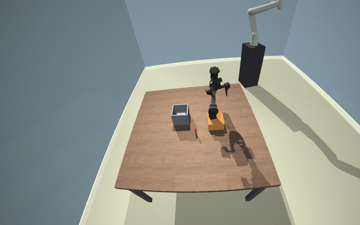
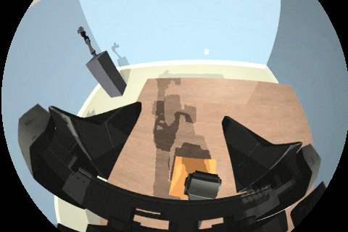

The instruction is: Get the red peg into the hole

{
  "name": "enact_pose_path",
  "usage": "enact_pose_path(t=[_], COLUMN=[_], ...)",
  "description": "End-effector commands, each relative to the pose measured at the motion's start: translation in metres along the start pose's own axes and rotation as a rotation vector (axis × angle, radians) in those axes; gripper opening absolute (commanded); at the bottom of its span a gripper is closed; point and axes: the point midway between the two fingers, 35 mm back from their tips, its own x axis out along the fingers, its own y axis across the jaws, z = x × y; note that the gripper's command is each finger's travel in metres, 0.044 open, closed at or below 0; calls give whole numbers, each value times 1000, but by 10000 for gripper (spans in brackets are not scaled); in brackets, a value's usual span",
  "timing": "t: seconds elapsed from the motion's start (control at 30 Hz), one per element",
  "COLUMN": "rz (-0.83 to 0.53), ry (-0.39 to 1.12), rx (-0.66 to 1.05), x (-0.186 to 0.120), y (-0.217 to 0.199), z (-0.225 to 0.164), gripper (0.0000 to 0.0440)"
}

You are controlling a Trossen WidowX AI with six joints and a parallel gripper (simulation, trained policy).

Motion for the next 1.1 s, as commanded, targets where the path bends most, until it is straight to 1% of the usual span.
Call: enact_pose_path(t=[0.0, 0.43, 0.73, 1.07], rz=[-69, -281, -435, -600], ry=[40, 97, 97, 103], rx=[128, 525, 798, 1105], x=[11, 34, 45, 61], y=[-11, -43, -67, -93], z=[-2, -6, -8, -20], gripper=[440, 440, 440, 440])
